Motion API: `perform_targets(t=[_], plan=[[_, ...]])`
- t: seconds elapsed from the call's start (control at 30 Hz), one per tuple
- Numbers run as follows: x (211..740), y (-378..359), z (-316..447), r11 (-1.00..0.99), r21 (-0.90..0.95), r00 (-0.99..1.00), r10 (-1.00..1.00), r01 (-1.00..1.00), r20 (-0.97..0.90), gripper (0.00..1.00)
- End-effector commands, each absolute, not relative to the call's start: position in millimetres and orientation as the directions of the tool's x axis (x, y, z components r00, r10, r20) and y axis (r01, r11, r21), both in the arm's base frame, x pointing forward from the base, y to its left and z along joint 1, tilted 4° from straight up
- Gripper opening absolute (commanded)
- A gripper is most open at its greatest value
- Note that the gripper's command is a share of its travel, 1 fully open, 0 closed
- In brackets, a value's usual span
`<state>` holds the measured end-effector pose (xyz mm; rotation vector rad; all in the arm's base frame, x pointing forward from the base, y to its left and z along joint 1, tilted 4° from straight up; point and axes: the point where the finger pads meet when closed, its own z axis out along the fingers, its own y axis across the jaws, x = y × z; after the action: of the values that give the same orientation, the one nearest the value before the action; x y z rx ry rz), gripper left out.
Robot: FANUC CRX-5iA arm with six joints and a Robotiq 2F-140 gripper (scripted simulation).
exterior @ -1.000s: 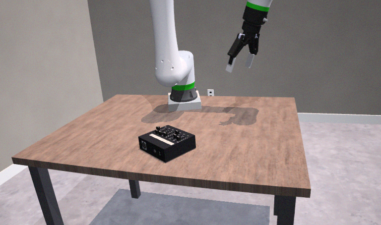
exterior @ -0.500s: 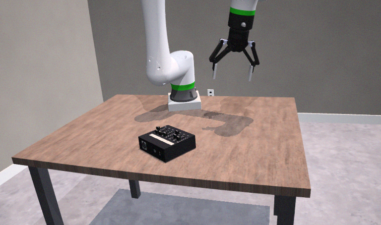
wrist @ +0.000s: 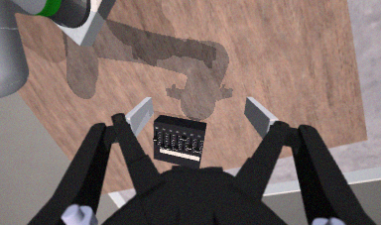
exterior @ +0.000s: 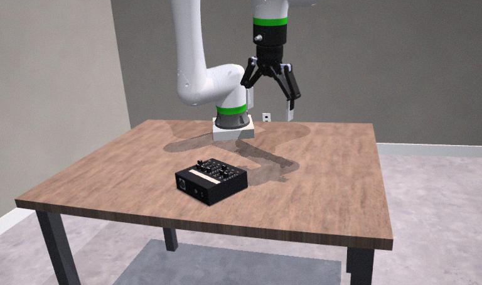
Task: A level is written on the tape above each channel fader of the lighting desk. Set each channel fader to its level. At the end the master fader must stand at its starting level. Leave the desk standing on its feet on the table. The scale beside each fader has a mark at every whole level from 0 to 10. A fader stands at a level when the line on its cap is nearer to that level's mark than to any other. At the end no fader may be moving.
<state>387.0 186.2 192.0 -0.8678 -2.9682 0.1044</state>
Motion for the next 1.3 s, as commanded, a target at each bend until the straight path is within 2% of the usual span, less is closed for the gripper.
perform_targets(t=[0.0, 0.1, 0.27, 0.37, 0.47, 0.6, 1.27], plan=[[413.9, 161.9, 189.5, 0.679, -0.045, -0.680, 0.734, 0.733, 0.006, 1.00], [428.4, 143.9, 188.6, 0.581, -0.027, -0.581, 0.814, 0.813, 0.001, 1.00], [461.6, 93.2, 186.8, 0.308, 0.016, -0.308, 0.951, 0.951, 0.001, 1.00], [461.6, 93.2, 186.8, 0.292, 0.018, -0.292, 0.956, 0.956, 0.001, 1.00], [481.6, 53.0, 185.9, 0.066, 0.049, -0.066, 0.998, 0.997, 0.012, 1.00], [493.6, 22.5, 185.4, -0.099, 0.069, 0.097, 0.995, 0.993, 0.024, 1.00], [496.2, 14.9, 185.3, -0.136, 0.073, 0.134, 0.991, 0.988, 0.028, 1.00]])
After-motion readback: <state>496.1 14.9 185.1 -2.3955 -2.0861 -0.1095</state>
